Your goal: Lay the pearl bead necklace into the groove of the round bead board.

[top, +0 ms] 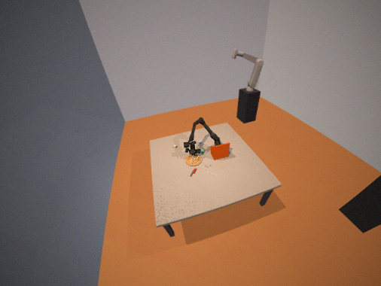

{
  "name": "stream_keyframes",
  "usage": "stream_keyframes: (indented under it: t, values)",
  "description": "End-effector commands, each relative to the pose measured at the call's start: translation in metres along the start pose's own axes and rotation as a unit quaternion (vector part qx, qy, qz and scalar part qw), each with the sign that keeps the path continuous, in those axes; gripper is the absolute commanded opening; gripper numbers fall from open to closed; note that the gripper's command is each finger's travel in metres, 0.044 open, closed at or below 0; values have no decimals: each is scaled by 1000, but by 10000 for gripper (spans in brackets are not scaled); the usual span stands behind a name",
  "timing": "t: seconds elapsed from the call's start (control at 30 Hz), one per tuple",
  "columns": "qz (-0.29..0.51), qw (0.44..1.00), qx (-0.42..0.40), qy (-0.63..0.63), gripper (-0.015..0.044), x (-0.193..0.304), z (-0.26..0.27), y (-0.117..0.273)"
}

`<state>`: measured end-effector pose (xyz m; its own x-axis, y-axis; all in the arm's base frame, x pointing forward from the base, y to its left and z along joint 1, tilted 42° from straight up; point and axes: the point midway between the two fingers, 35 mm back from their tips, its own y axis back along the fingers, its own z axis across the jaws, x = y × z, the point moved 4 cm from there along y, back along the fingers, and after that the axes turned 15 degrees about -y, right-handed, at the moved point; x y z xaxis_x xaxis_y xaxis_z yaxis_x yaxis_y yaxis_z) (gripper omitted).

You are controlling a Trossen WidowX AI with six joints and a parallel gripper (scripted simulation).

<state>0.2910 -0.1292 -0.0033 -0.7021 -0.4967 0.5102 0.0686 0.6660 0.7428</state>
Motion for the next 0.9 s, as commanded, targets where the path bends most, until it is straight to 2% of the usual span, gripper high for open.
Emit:
stream_keyframes:
  t: [0.0,0.27,0.87]
  values:
    - [0,1000,0,0,236,0,0,0]
    - [1,1000,-1,2,440,0,1,1]
    - [0,1000,-2,3,440,0,1,5]
